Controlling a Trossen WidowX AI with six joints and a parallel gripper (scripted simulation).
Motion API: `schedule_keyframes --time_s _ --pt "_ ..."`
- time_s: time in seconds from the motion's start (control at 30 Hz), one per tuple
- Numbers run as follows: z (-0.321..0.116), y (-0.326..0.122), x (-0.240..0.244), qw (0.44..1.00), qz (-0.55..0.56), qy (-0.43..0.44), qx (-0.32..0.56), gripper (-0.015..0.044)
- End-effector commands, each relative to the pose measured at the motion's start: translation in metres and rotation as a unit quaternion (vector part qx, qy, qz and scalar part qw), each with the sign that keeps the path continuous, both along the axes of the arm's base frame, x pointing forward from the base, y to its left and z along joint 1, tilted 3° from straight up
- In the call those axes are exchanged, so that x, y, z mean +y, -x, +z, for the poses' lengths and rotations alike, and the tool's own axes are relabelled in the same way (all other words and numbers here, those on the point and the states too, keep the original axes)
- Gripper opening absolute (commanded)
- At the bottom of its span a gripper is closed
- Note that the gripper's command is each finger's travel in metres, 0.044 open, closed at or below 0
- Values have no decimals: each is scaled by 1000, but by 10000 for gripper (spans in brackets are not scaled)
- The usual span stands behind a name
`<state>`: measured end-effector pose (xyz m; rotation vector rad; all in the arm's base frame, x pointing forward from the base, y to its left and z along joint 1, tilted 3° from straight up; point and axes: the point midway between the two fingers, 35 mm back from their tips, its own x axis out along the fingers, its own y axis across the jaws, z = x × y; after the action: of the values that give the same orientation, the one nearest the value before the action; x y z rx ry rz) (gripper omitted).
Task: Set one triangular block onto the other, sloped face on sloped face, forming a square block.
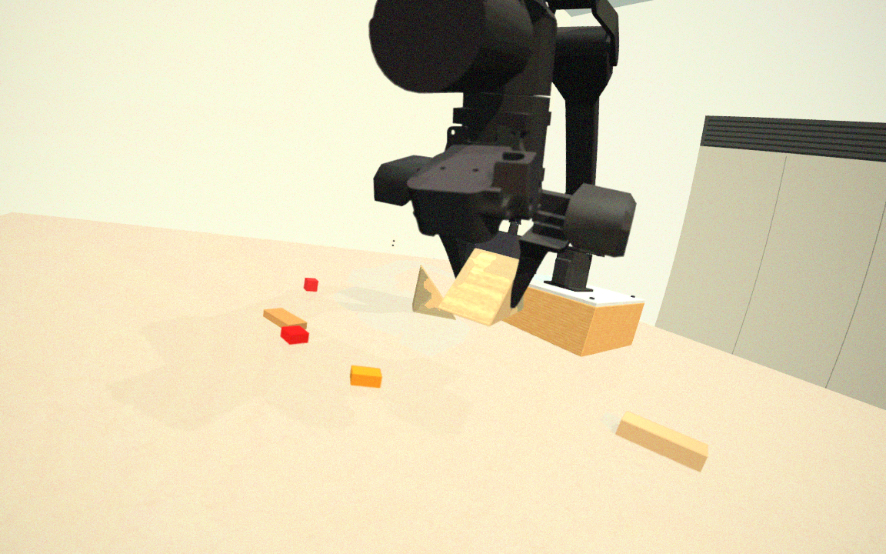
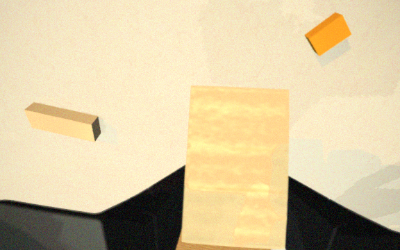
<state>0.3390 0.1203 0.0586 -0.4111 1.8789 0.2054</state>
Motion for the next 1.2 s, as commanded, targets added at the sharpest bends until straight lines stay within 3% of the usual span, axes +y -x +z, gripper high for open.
schedule_keyframes --time_s 0.0,0.27,1.17 --pt "21 3 1 1000 -2 -2 -2 0" --pt "18 2 0 1000 -6 2 -9 0" --pt "13 8 4 935 -242 45 -256 0"
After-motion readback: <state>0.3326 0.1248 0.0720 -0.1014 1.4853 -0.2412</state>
